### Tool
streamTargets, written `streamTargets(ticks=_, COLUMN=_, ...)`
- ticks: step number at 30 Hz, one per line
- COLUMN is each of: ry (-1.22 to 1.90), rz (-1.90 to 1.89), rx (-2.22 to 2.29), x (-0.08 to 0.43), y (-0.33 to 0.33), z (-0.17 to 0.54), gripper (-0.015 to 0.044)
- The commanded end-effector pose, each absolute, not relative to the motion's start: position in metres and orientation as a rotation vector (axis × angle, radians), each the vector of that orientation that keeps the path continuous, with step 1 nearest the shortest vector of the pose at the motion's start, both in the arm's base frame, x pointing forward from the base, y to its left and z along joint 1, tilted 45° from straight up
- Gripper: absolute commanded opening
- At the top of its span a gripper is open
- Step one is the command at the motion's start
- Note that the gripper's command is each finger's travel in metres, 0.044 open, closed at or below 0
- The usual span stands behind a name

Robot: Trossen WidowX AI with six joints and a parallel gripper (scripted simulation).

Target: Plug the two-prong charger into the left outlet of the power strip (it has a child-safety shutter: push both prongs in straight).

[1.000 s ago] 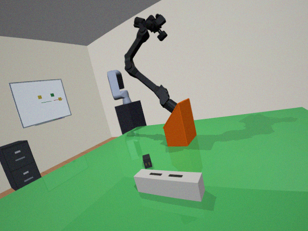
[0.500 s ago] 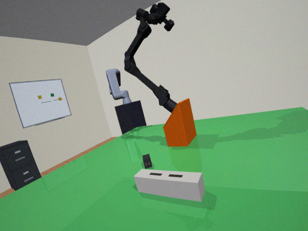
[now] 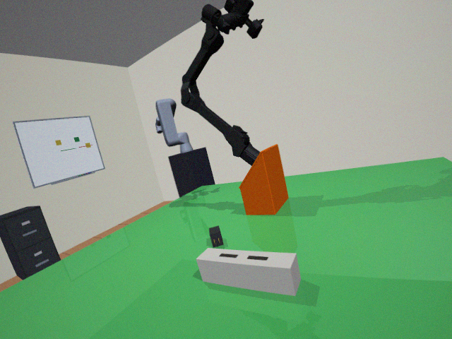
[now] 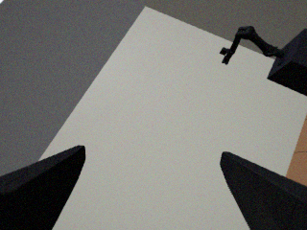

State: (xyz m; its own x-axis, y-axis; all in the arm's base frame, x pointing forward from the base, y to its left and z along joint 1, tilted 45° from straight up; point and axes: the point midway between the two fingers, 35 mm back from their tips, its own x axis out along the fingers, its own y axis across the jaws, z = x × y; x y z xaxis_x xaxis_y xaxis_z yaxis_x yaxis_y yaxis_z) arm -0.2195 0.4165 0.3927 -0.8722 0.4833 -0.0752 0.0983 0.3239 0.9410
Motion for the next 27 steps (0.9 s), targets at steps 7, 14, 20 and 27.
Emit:
streamTargets(ticks=7, ry=1.995, rz=1.465, rx=0.629, x=-0.151, y=0.458, z=0.351, gripper=0.044)
streamTargets(ticks=14, ry=1.85, rz=1.406, rx=0.657, x=-0.104, y=0.474, z=0.327, gripper=0.044)
streamTargets(ticks=20, ry=1.76, rz=1.367, rx=0.662, x=-0.07, y=0.482, z=0.311, gripper=0.044)
streamTargets(ticks=27, ry=1.62, rz=1.275, rx=0.653, x=-0.021, y=0.489, z=0.283, gripper=0.044)
